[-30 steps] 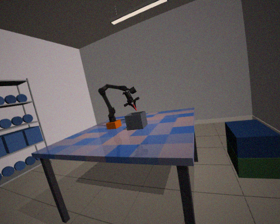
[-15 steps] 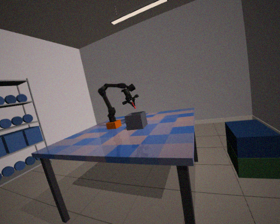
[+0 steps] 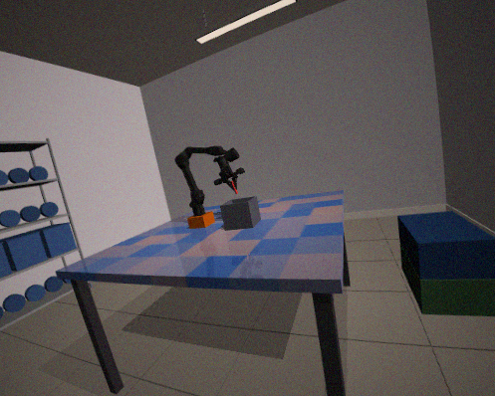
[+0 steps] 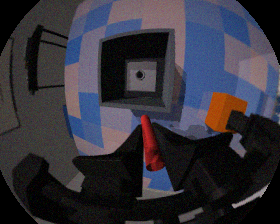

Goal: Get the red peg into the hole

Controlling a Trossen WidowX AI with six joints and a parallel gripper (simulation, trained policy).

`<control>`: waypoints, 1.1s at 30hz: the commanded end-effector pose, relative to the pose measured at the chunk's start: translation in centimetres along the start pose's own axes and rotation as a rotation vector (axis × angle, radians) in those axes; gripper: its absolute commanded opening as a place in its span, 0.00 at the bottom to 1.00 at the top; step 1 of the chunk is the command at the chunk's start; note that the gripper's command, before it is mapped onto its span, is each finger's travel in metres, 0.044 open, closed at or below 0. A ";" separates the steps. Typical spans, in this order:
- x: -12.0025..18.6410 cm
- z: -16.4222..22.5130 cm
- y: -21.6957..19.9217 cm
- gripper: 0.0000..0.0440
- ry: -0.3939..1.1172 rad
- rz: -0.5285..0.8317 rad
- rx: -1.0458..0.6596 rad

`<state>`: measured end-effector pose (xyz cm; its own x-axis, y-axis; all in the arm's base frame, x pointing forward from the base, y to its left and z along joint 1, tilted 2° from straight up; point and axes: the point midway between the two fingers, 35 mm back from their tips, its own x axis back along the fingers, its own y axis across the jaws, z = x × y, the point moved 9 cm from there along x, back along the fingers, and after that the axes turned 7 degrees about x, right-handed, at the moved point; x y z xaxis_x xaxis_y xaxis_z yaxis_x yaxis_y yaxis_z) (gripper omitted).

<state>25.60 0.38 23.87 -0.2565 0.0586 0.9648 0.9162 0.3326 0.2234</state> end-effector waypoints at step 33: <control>-6.8 -7.2 0.0 0.00 0.044 0.110 -0.002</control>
<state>29.16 -6.36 19.37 -0.1534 0.0644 0.9861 0.9390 0.3203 0.1252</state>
